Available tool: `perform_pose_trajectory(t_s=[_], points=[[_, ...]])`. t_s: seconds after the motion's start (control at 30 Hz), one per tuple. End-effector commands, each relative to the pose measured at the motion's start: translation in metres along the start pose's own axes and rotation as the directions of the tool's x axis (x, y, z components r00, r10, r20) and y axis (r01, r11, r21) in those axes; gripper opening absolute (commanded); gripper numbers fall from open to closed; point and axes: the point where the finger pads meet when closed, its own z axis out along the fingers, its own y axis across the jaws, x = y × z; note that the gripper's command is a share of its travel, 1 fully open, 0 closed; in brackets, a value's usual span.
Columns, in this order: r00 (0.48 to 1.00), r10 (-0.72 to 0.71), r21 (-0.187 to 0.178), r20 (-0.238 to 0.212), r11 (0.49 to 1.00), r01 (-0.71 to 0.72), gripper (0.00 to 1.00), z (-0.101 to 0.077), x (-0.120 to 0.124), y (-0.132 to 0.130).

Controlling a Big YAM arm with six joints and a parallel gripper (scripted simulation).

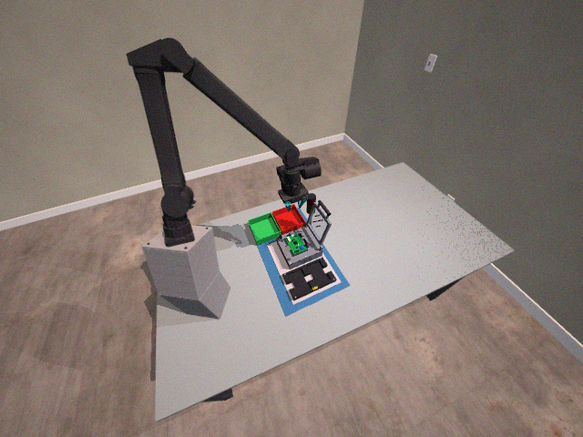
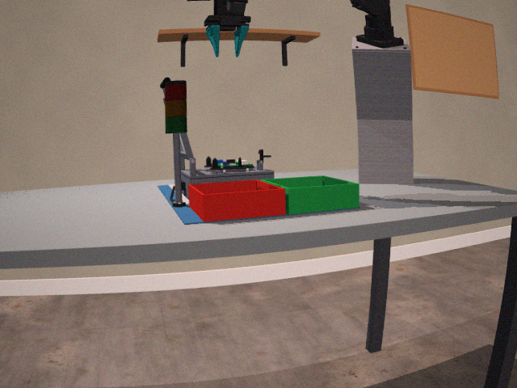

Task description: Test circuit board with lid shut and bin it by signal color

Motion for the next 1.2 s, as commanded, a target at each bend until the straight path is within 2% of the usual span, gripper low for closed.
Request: perform_pose_trajectory(t_s=[0.0, 0.77, 0.83, 1.0, 1.17], points=[[1.0, -0.003, -0.007, 0.004, 1.0, 0.003, 0.48, 0.0, 0.0, -0.004], [1.0, -0.004, -0.006, 0.004, 1.0, 0.004, 0.48, 0.0, 0.0, -0.005], [1.0, -0.013, 0.015, 0.001, 1.0, 0.013, 0.48, -0.006, -0.001, -0.018], [1.0, -0.007, 0.012, 0.003, 1.0, 0.007, 0.48, -0.004, -0.006, -0.035], [1.0, -0.008, 0.013, 0.001, 1.0, 0.008, 0.48, -0.004, -0.006, -0.073]])
